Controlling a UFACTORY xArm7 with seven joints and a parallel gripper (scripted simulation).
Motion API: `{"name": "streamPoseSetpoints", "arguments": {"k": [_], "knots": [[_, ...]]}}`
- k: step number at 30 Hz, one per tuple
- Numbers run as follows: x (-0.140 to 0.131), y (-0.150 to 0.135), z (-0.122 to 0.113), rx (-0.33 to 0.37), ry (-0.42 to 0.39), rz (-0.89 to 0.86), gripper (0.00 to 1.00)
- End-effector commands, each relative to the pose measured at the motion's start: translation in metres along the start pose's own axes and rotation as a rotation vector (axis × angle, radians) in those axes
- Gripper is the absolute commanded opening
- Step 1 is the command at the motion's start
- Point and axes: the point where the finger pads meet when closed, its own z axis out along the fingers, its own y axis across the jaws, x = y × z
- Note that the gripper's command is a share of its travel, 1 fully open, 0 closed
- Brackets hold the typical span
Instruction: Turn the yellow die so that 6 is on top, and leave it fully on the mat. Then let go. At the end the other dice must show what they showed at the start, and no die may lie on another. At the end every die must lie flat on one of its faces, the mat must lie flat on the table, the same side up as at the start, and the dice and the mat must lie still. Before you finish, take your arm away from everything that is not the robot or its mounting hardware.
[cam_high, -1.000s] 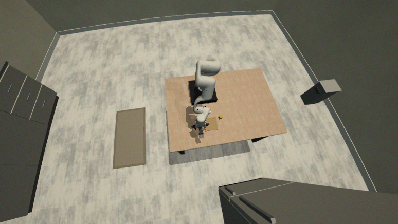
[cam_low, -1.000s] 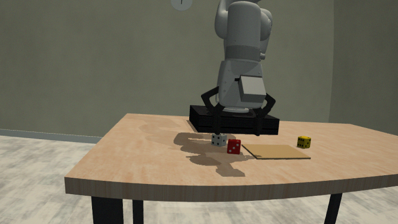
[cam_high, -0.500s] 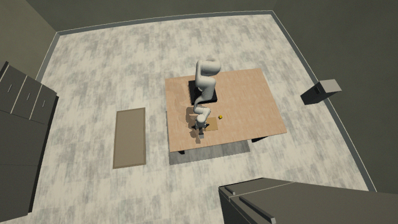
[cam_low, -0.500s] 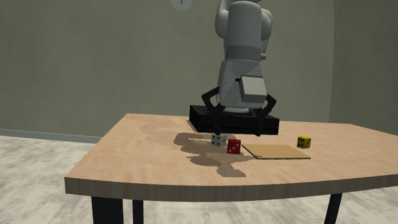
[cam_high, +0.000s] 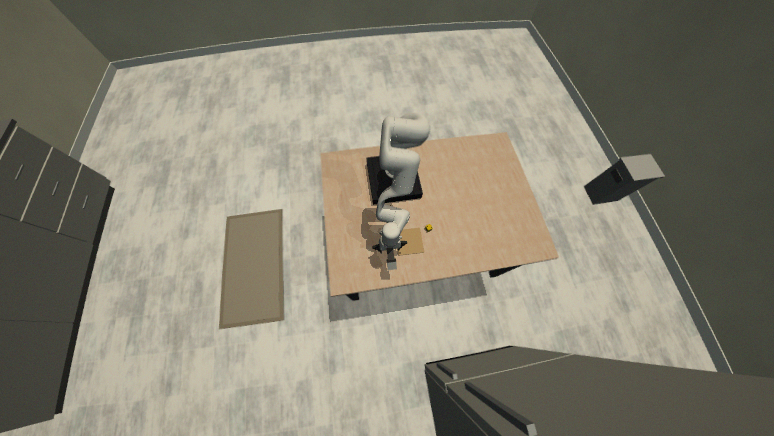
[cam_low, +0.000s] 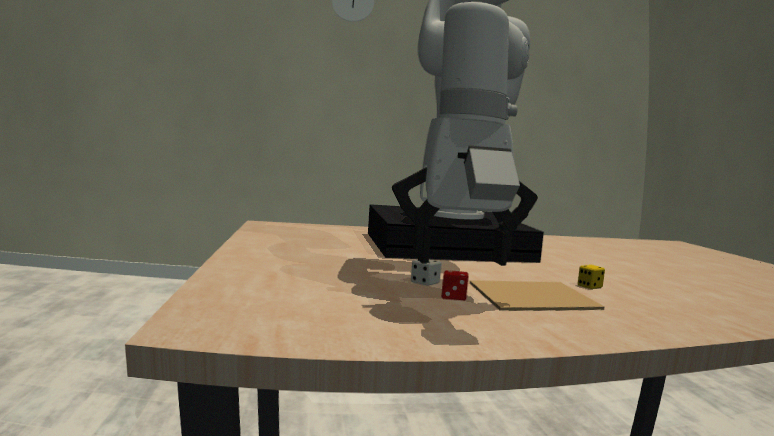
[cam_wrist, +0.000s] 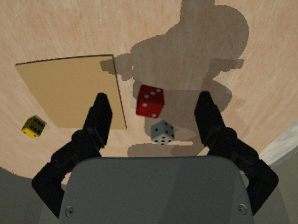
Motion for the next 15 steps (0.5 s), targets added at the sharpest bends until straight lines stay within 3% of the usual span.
{"name": "streamPoseSetpoints", "arguments": {"k": [1,15], "knots": [[0.0016,0.0004,-0.0015,-0.001,0.004,0.0,1.0],[0.0004,-0.004,-0.0015,-0.001,0.004,0.0,1.0]]}}
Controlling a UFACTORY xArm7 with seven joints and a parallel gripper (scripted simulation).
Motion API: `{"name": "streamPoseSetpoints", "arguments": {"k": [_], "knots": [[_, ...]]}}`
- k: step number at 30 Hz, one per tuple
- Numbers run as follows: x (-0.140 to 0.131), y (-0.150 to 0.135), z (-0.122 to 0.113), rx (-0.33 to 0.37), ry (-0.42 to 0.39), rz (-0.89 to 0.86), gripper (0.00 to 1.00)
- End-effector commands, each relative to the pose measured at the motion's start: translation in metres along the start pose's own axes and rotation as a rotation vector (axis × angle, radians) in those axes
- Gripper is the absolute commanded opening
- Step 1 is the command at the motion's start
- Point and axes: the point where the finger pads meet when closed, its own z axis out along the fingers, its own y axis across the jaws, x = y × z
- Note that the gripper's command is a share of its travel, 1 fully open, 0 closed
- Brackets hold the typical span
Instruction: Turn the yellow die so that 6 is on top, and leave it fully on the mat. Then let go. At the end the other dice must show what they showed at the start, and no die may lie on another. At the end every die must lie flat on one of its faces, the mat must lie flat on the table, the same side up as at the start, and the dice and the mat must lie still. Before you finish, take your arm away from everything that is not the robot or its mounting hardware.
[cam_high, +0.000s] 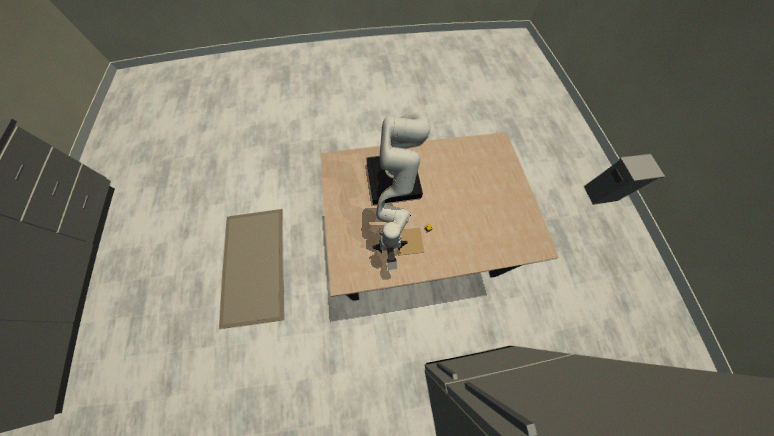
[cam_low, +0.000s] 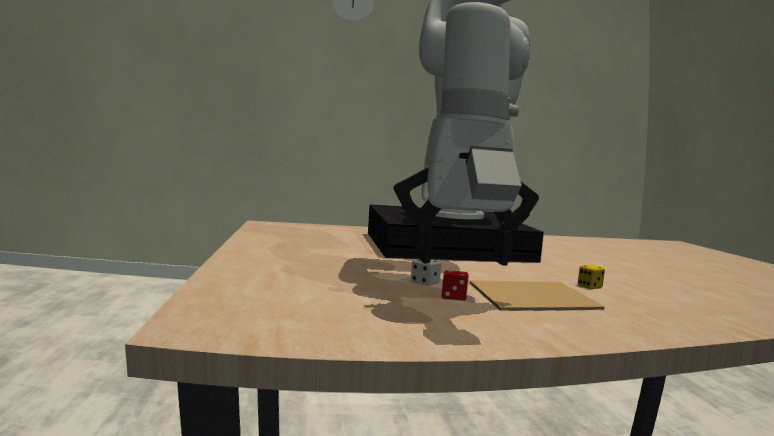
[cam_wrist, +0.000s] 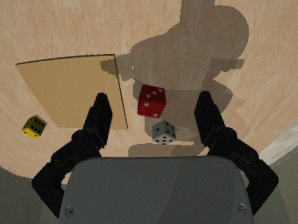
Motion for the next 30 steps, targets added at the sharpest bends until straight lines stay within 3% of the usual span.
{"name": "streamPoseSetpoints", "arguments": {"k": [1,7,14,16,30], "knots": [[0.0,-0.004,-0.002,-0.001,0.004,0.0,1.0],[-0.007,-0.031,-0.001,-0.001,0.004,0.0,1.0],[-0.021,-0.085,-0.001,-0.001,0.004,0.0,1.0],[-0.021,-0.085,-0.001,-0.001,0.004,0.0,1.0],[-0.051,-0.194,-0.001,-0.001,0.004,0.0,1.0]]}}
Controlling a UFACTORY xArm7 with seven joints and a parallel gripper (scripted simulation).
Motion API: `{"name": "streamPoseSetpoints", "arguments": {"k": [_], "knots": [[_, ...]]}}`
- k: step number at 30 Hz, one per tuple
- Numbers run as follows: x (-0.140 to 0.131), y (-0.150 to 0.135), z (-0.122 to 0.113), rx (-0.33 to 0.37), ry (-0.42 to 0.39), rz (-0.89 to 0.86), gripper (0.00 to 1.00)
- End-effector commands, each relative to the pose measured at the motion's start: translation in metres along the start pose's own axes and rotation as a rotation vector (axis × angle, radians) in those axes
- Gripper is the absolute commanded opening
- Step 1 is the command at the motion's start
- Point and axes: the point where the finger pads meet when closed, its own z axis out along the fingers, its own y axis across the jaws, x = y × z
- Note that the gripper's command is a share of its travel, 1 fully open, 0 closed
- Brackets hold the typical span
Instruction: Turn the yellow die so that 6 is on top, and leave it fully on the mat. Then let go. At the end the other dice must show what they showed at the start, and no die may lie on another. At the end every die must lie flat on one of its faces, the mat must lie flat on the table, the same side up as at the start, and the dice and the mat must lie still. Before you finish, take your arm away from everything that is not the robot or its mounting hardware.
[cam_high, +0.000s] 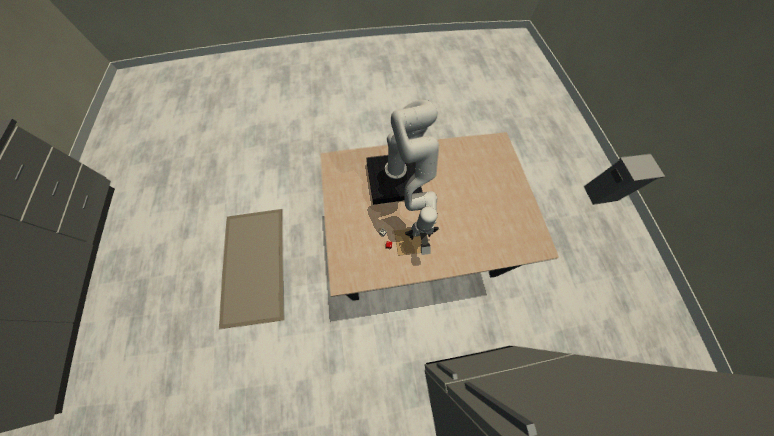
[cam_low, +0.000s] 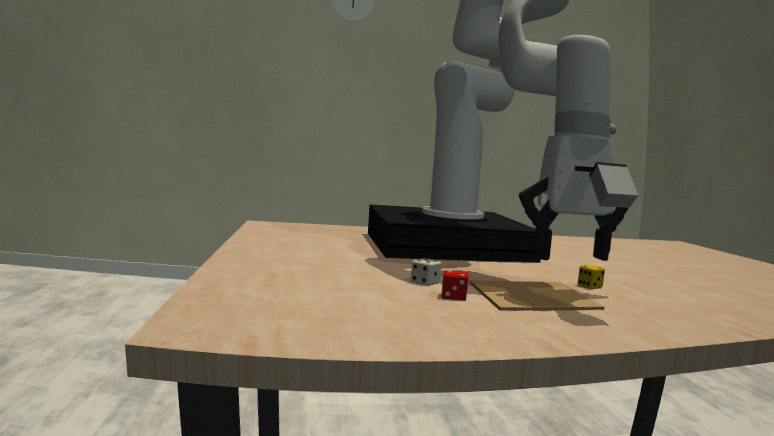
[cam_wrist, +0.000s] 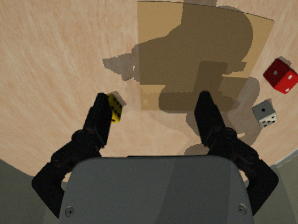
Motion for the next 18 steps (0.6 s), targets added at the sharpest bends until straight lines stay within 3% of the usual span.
{"name": "streamPoseSetpoints", "arguments": {"k": [1,10,18], "knots": [[-0.006,-0.032,-0.001,-0.009,0.005,0.005,1.0],[-0.012,-0.055,-0.001,-0.009,0.005,0.005,1.0],[-0.013,-0.059,-0.001,-0.009,0.005,0.005,1.0]]}}
